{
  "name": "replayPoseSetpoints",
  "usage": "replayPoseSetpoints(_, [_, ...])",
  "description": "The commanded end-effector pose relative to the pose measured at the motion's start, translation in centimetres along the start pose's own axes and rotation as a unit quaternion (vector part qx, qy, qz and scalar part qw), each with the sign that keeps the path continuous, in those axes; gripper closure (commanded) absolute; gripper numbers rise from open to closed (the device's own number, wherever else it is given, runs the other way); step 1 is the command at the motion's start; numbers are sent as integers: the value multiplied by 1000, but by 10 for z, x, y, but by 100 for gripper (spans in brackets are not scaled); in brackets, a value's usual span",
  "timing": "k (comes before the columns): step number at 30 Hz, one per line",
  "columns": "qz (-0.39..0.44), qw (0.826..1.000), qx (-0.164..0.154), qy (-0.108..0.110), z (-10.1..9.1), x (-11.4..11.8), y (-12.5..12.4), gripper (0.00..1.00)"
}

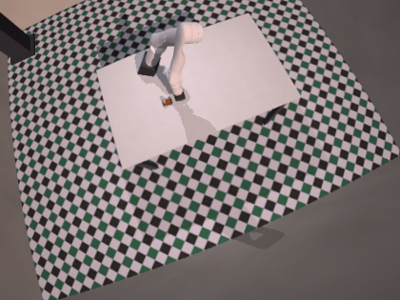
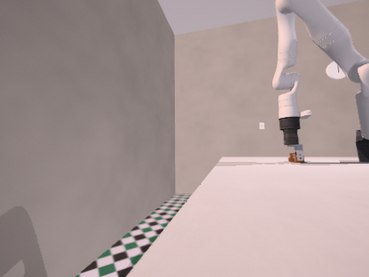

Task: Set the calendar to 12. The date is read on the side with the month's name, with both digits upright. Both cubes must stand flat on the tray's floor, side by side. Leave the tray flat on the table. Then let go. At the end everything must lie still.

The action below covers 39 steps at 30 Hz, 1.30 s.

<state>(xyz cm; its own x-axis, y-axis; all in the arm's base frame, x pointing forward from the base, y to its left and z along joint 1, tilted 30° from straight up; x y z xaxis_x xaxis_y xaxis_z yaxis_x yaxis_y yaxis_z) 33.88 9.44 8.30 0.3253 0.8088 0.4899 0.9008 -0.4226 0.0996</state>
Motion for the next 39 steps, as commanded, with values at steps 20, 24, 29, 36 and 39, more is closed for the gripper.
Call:
replayPoseSetpoints(20, [0,1000,-1,0,4,0,0,43])
replayPoseSetpoints(24, [0,1000,-1,0,4,0,0,43])
replayPoseSetpoints(29, [0,1000,-1,0,4,0,0,43])
replayPoseSetpoints(36, [0,1000,-1,0,4,0,0,43])
replayPoseSetpoints(39, [0,1000,-1,0,4,0,0,43])
Point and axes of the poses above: the point where the finger pads meet when closed, its own z axis out along the fingers, its own x axis across the jaws, y = z × x, the point moved 2 cm from there along -z, back along the fingers, and after that the axes turned 14 degrees about z, right-handed, at the moved point
